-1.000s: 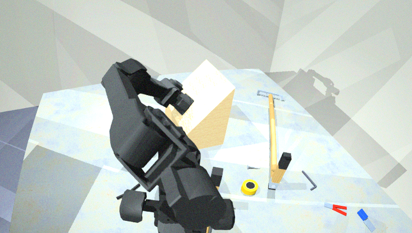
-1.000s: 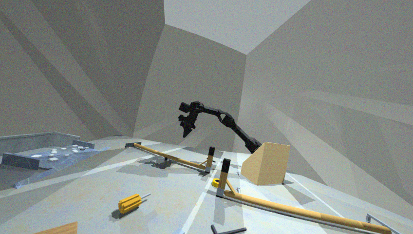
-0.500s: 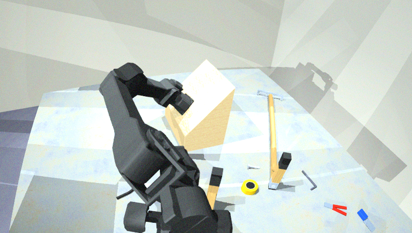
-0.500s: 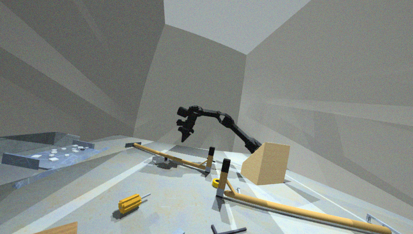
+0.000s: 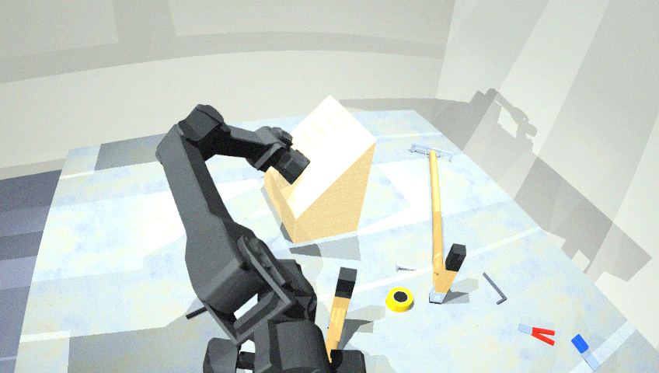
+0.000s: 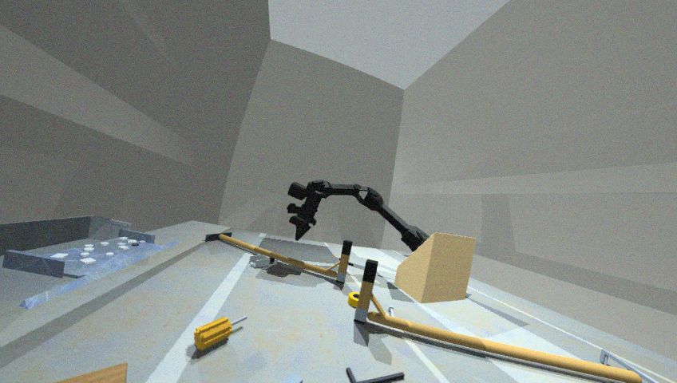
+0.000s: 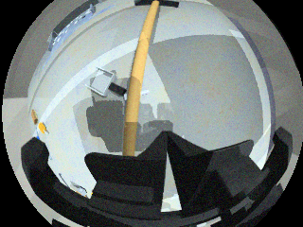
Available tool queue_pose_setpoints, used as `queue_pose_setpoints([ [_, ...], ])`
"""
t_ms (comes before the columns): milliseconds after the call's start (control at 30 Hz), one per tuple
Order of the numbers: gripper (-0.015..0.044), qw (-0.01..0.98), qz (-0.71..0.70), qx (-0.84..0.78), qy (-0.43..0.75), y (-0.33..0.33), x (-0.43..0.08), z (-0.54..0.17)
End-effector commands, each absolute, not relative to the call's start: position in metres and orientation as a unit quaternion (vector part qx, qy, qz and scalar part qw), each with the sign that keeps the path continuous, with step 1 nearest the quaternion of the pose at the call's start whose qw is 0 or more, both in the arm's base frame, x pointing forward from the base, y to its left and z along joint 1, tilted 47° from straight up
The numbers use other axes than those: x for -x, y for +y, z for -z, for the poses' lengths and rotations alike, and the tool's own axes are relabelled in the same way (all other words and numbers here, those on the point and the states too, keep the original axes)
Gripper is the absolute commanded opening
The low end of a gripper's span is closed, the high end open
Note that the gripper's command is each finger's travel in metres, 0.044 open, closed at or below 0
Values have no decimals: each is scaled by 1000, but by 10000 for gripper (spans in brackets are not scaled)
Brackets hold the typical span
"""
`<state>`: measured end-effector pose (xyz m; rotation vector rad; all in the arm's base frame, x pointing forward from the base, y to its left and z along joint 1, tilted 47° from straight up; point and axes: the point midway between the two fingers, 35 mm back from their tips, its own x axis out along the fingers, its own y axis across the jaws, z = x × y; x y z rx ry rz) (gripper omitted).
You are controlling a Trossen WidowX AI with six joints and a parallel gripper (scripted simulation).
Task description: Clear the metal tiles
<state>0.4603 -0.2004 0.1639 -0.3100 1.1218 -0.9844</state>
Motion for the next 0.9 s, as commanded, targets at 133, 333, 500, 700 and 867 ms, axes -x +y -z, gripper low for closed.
queue_pose_setpoints([
  [133, 0, 722, 445, 141, 510, -214, -457, -151],
  [333, 0, 722, 445, 142, 510, -223, -455, -142],
  [500, 0, 722, 445, 142, 509, -231, -453, -135],
  [700, 0, 722, 446, 143, 509, -240, -450, -127],
  [867, 0, 722, 446, 144, 508, -247, -446, -120],
])
